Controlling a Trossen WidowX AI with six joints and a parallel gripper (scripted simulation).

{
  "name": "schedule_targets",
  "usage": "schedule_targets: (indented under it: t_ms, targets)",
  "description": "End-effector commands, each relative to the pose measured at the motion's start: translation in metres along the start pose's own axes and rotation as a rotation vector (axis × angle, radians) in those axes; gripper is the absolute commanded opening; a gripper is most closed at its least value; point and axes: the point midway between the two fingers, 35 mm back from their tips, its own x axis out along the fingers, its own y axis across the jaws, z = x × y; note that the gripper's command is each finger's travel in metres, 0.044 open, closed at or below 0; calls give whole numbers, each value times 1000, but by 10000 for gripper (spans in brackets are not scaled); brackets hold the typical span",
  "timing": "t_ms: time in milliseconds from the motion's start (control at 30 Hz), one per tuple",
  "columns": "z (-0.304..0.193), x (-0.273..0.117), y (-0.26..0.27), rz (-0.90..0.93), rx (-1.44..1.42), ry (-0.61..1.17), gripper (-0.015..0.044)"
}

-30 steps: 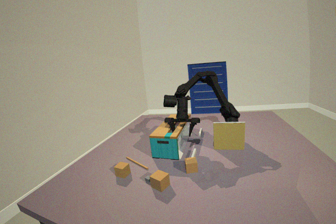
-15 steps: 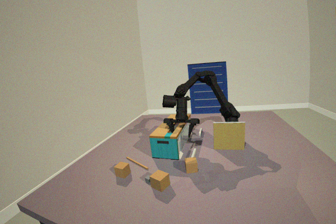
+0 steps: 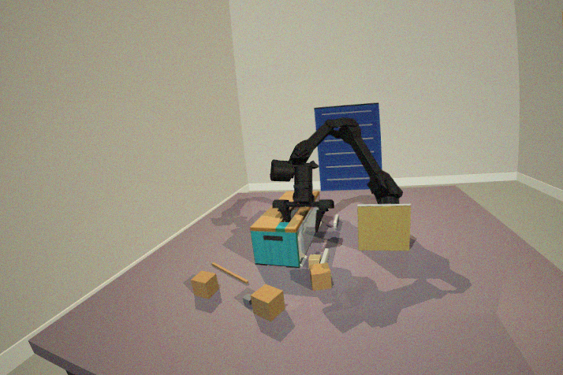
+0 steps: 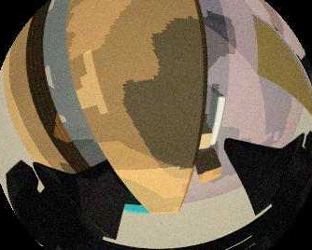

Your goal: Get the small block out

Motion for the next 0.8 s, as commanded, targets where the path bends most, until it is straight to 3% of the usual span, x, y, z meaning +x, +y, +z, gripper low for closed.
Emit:
schedule_targets:
  t_ms: [0,133,300,400,467,767]
  targets:
    - [-9,-19,2,3,1,5,400]
    - [-19,-55,1,4,-1,5,400]
    - [-20,-53,2,14,-10,8,400]
    - [-44,-59,2,79,-66,47,321]
    - [-49,-60,0,95,-210,34,285]
    - [-56,-56,-8,101,-976,-86,285]
